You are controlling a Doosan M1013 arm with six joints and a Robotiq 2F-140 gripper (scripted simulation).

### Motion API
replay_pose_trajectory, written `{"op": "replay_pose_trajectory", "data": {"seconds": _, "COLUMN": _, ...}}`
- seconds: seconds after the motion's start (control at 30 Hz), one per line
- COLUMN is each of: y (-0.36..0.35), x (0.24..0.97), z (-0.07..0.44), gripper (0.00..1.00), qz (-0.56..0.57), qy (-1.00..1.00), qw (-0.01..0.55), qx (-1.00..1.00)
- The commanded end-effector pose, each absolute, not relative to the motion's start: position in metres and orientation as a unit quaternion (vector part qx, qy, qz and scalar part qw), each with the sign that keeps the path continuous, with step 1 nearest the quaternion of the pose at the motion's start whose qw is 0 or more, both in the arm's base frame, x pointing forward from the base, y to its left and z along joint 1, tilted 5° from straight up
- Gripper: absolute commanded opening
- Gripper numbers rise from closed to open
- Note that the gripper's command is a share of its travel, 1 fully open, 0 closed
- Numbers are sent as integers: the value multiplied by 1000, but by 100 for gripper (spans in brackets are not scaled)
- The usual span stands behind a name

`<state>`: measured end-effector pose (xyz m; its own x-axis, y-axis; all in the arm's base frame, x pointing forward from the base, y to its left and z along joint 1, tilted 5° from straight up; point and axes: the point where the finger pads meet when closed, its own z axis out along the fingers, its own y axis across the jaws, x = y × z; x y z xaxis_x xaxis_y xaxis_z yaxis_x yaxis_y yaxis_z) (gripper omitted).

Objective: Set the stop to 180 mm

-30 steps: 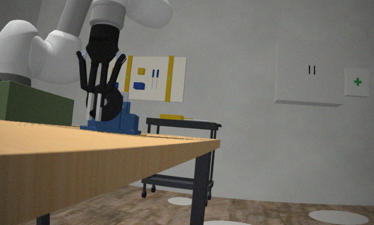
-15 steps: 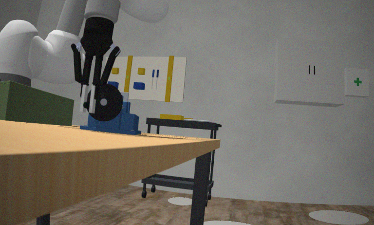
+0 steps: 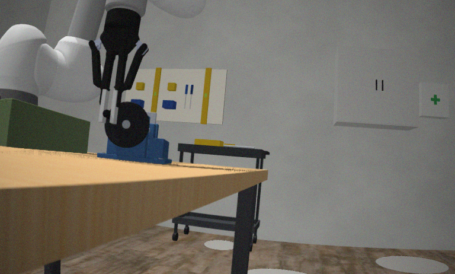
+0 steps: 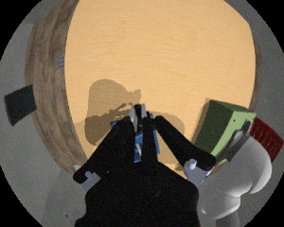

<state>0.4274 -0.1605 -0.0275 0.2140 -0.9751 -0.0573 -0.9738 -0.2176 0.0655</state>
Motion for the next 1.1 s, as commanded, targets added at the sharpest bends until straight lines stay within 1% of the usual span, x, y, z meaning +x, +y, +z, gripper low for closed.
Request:
{"op": "replay_pose_trajectory", "data": {"seconds": 0.0, "y": -160, "x": 433, "z": -20, "gripper": 4, "qz": -43, "qy": -626, "qw": 7, "qx": 779}}
{"op": "replay_pose_trajectory", "data": {"seconds": 0.4, "y": -154, "x": 463, "z": -8, "gripper": 4, "qz": -43, "qy": -626, "qw": 7, "qx": 779}}
{"op": "replay_pose_trajectory", "data": {"seconds": 1.07, "y": -146, "x": 491, "z": -33, "gripper": 4, "qz": -43, "qy": -626, "qw": 7, "qx": 779}}
